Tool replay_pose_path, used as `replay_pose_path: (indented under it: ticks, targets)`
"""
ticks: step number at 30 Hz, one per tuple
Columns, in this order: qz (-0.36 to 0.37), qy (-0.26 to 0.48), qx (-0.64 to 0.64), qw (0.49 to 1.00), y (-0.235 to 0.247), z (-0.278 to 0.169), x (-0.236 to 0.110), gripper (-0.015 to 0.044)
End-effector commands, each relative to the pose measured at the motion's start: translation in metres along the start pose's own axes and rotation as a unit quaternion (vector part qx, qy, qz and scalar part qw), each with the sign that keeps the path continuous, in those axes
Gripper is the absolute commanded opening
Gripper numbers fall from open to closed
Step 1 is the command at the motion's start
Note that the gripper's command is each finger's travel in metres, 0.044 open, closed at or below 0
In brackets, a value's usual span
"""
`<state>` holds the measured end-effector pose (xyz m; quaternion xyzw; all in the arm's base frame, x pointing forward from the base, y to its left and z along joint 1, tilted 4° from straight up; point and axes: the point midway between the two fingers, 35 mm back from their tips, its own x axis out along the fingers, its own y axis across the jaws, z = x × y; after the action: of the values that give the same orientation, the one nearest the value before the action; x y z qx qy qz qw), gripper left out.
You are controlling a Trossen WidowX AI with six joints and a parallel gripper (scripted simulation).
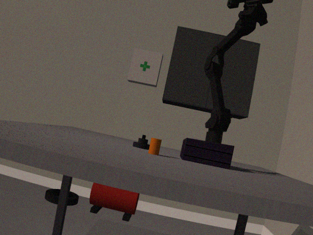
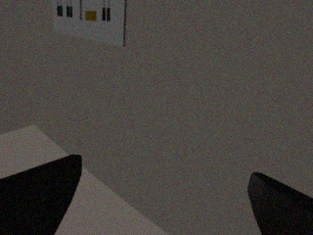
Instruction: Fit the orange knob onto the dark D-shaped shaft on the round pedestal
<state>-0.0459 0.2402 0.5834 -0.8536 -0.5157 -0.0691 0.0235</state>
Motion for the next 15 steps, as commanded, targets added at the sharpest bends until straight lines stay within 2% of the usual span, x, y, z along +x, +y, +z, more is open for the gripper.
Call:
replay_pose_path:
  ticks: [1, 3, 8, 11, 15]
  targets:
    - [0.000, 0.000, 0.000, 1.000, 0.000, 0.000, 0.000, 0.0426]
    - [0.002, 0.000, -0.032, 0.999, -0.003, 0.005, 0.005, 0.0440]
    - [0.011, -0.021, -0.263, 0.965, -0.019, 0.046, 0.042, 0.0440]
    - [0.007, -0.049, -0.394, 0.918, -0.021, 0.078, 0.067, 0.0440]
    - [-0.013, -0.099, -0.547, 0.831, -0.013, 0.127, 0.099, 0.0440]
